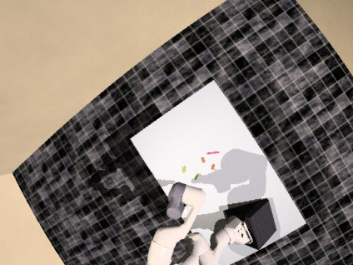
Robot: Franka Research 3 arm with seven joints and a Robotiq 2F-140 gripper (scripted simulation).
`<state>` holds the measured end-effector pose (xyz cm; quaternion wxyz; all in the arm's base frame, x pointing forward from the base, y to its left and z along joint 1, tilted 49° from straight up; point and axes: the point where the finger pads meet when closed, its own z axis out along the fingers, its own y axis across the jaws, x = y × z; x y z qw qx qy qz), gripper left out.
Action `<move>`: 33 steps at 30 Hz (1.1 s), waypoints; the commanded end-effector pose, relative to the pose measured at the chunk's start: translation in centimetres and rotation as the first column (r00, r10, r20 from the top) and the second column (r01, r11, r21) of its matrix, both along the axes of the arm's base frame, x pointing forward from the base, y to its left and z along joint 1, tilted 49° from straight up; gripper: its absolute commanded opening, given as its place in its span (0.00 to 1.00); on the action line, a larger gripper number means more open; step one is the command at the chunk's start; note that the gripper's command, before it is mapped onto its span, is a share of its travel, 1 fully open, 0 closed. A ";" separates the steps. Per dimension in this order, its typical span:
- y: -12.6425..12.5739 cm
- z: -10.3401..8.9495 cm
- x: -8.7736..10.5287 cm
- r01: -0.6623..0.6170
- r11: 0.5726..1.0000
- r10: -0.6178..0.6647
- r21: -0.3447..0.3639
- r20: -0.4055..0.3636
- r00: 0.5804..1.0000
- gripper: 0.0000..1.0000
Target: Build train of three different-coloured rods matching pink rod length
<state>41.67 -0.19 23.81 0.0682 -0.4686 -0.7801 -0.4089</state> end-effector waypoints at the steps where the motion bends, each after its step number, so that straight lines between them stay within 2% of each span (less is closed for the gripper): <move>1: 0.2 0.2 -0.1 -0.026 1.000 0.026 -0.004 0.030 0.999 0.03; 12: 0.8 -0.3 0.1 -0.026 1.000 0.026 -0.004 0.030 0.999 0.03; 33: 5.9 -5.0 2.2 -0.026 1.000 0.026 -0.004 0.030 0.999 0.03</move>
